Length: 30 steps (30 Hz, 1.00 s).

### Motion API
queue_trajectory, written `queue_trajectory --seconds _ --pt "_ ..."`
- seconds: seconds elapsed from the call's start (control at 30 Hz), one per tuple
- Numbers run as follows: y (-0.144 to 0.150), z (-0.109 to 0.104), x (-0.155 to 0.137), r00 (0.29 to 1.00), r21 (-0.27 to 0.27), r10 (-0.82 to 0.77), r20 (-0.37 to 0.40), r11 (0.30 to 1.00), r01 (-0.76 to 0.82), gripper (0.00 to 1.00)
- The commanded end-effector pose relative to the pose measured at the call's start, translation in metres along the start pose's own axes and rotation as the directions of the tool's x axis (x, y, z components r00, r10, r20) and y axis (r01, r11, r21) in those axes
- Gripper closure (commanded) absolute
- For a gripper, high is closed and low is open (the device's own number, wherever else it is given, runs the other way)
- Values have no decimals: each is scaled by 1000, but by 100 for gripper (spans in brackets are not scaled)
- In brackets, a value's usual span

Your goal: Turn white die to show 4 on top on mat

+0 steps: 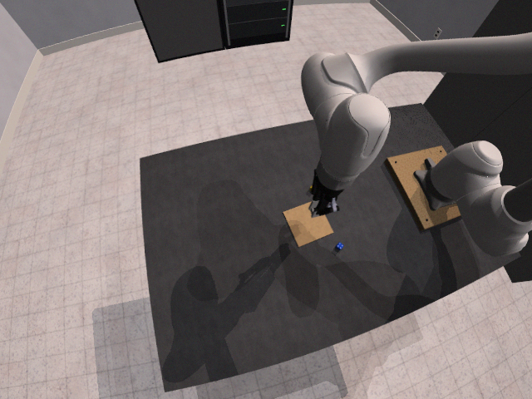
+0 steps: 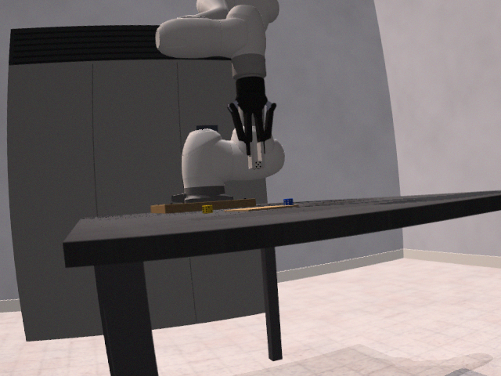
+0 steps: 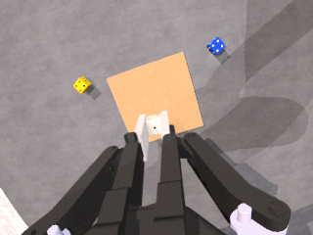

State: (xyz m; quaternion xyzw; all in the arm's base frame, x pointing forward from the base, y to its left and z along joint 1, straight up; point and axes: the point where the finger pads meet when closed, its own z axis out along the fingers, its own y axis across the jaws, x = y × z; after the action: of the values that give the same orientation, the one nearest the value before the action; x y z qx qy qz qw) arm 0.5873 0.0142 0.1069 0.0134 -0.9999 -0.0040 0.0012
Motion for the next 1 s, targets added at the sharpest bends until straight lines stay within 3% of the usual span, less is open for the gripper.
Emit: queue_trajectory --seconds 0.0,0.7,0.97 --pt "0 3 0 1000 0 0 0 1000 0 91" --pt "0 82 0 1000 0 0 0 1000 0 91" --pt "1 93 0 1000 0 0 0 1000 0 91"
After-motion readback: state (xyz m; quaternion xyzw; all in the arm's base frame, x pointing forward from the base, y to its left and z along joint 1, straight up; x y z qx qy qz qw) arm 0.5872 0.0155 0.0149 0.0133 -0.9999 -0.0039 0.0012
